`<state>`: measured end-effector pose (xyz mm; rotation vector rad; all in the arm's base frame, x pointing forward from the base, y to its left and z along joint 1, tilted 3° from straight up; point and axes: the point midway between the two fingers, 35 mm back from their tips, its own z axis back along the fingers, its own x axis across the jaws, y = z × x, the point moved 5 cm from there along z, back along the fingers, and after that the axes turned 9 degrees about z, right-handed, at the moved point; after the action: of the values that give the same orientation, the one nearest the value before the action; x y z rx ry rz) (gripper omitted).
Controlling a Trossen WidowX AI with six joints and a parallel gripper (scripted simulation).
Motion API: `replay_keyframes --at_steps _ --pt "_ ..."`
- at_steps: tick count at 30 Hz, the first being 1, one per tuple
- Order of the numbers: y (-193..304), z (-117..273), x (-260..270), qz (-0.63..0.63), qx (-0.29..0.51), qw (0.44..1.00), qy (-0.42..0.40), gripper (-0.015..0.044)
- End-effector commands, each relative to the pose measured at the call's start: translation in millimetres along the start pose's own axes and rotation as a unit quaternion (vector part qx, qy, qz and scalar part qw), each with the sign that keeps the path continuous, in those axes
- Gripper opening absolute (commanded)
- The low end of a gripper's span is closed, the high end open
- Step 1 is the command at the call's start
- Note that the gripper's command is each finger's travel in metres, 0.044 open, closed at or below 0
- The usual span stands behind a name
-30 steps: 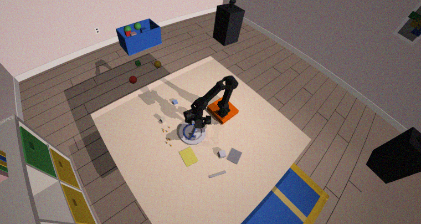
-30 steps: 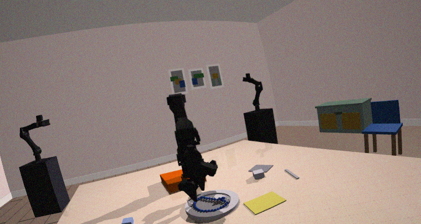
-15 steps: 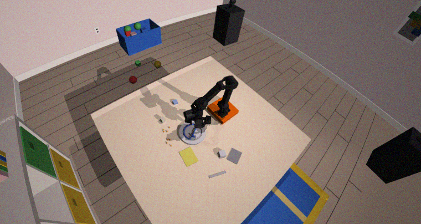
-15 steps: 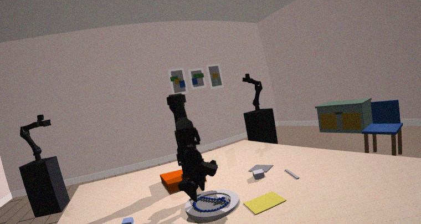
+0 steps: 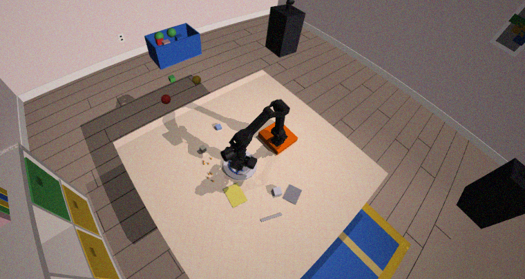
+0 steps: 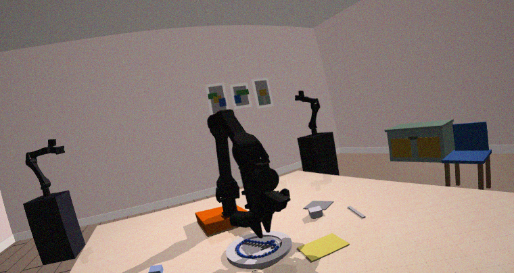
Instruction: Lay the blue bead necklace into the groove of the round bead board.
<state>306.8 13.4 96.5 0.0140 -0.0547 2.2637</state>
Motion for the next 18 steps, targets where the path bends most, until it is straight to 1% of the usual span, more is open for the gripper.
replay_keyframes --at_steps 1,8,13,14,15,18 --pt "-23.4 1.9 1.2 -0.051 0.003 0.999 -0.005 0.012" --pt "-24.7 0.9 1.2 -0.053 0.003 0.999 -0.005 0.012" --pt "-24.5 -13.9 1.5 -0.053 0.003 0.999 -0.005 0.012" --pt "-24.5 -13.9 1.5 -0.053 0.003 0.999 -0.005 0.012" --pt "-25.5 -4.9 0.6 -0.05 -0.003 0.999 0.0 0.012" --pt "-25.5 -6.5 0.6 -0.05 -0.003 0.999 0.0 0.012"
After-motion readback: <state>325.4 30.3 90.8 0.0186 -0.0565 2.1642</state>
